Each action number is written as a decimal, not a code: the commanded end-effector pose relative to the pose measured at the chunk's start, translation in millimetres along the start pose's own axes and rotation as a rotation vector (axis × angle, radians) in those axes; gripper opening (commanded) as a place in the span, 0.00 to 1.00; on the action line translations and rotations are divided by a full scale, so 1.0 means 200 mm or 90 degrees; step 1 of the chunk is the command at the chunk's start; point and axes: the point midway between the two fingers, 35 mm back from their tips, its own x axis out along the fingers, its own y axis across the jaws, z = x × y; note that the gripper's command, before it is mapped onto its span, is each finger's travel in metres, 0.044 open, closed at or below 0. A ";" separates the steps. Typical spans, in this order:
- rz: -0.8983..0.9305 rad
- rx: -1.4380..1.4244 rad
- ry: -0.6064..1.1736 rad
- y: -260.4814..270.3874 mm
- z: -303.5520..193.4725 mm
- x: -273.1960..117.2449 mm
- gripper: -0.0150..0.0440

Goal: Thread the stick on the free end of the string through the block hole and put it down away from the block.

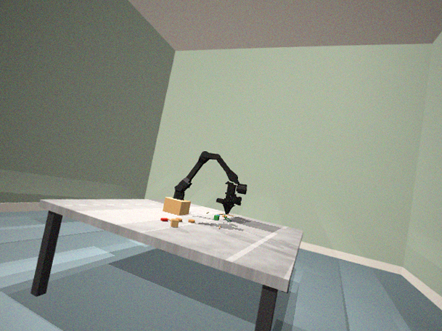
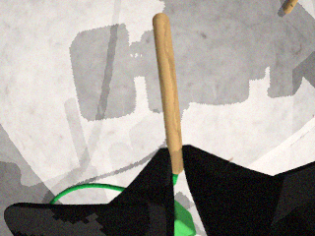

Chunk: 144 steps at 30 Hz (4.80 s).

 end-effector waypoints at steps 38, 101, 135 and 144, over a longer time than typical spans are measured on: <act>0.002 -0.981 0.000 0.24 -0.01 0.00 0.25; 0.000 -2.363 -0.014 0.57 -0.08 0.01 0.25; -0.005 -2.359 -0.014 0.68 0.07 -0.01 0.25; -0.007 -2.357 -0.014 0.71 0.12 -0.01 0.25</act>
